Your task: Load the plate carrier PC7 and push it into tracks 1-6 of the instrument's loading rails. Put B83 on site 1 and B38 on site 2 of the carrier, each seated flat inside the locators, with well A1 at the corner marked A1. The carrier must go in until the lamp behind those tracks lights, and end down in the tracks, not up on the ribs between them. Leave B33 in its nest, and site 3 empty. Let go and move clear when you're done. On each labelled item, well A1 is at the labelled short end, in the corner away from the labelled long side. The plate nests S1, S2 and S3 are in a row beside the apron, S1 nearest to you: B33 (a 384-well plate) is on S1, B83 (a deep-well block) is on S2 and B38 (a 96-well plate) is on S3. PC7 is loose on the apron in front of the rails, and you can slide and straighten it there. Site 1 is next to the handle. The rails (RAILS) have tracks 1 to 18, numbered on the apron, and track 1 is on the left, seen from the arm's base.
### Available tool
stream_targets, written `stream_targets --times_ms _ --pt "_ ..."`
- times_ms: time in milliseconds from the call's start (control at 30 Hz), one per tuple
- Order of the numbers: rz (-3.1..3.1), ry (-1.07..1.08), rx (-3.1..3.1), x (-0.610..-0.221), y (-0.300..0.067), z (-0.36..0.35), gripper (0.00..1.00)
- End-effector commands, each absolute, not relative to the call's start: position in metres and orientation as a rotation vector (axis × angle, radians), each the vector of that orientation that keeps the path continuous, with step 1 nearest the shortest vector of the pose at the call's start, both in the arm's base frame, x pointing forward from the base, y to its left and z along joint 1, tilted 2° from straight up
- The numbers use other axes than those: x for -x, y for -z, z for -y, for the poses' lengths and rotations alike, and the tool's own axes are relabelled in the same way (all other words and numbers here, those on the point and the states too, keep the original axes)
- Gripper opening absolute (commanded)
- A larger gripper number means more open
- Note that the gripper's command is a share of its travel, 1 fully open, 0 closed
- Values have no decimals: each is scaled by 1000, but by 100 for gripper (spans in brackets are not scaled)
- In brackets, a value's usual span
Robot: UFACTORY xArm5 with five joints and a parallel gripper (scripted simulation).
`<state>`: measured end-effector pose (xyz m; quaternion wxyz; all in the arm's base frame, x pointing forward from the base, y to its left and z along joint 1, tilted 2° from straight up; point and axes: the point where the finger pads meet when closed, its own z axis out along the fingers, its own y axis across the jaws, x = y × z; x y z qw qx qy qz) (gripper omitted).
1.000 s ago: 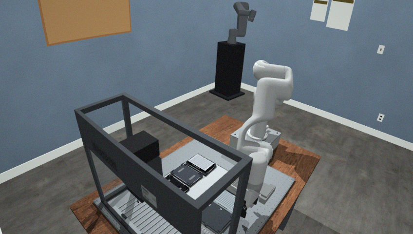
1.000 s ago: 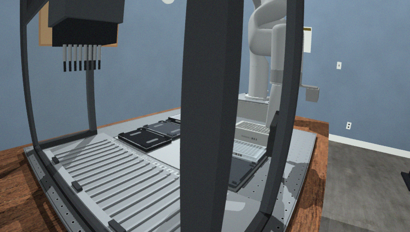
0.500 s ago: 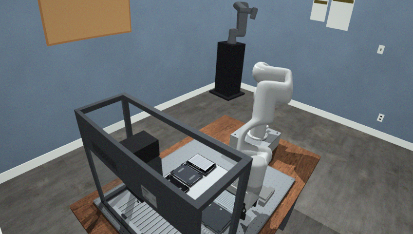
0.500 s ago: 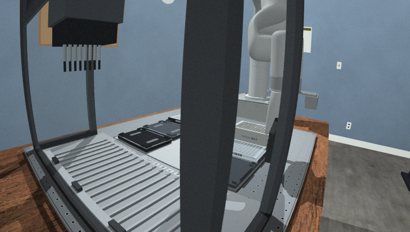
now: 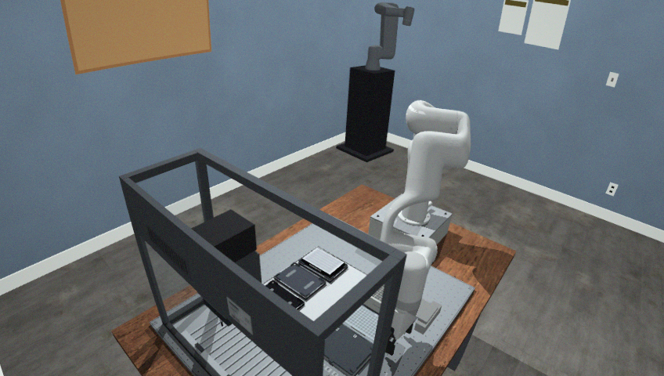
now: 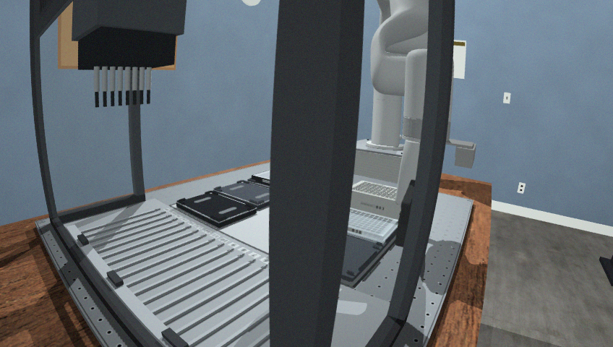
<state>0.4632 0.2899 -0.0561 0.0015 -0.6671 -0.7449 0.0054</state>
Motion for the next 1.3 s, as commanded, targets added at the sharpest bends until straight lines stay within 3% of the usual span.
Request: stream_targets --times_ms 0,1267 --pt "2357 -21 2111 -465 57 -291 100" --pt "2357 -21 2111 -465 69 -287 100"
